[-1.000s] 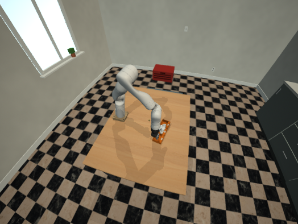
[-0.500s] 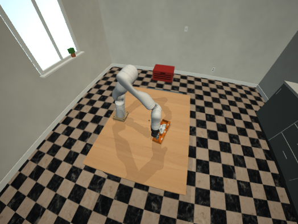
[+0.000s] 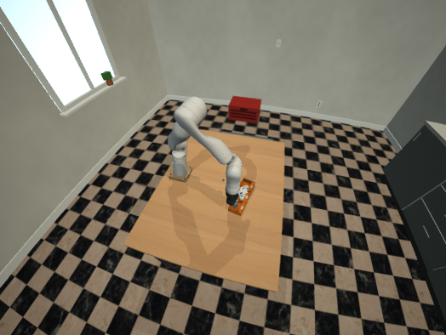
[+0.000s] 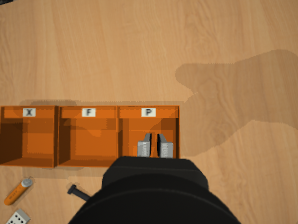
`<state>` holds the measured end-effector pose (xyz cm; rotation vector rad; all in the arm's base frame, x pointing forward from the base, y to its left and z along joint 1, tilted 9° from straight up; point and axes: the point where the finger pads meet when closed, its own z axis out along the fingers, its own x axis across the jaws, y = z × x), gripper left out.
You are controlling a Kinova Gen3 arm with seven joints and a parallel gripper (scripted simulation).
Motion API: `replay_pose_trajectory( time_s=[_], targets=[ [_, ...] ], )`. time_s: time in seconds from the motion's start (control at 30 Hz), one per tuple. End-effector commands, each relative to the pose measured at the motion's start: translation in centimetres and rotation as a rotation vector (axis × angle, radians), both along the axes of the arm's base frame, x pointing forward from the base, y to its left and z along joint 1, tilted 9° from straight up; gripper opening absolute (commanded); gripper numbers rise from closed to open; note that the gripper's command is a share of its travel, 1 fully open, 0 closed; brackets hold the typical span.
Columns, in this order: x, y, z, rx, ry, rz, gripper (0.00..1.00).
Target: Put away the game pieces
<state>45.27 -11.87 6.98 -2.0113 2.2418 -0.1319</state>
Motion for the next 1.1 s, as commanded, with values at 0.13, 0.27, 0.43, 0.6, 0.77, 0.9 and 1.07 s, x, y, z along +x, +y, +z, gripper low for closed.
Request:
replay_pose_trajectory(
  time_s=[0.13,0.27,0.43,0.6,0.77,0.9,1.07],
  targets=[
    [0.0,0.0,0.0,-0.001,0.000,0.003,0.31],
    [0.0,0.0,0.0,-0.001,0.000,0.003,0.31],
    [-0.1,0.1,0.5,0.000,0.002,0.005,0.31],
    [-0.1,0.0,1.1,0.000,0.000,0.005,0.31],
    [-0.2,0.0,1.6,0.000,0.000,0.005,0.31],
    [-0.3,0.0,2.1,0.000,0.000,0.005,0.31],
    [-0.4,0.0,2.8,0.000,0.000,0.005,0.31]
  ],
)
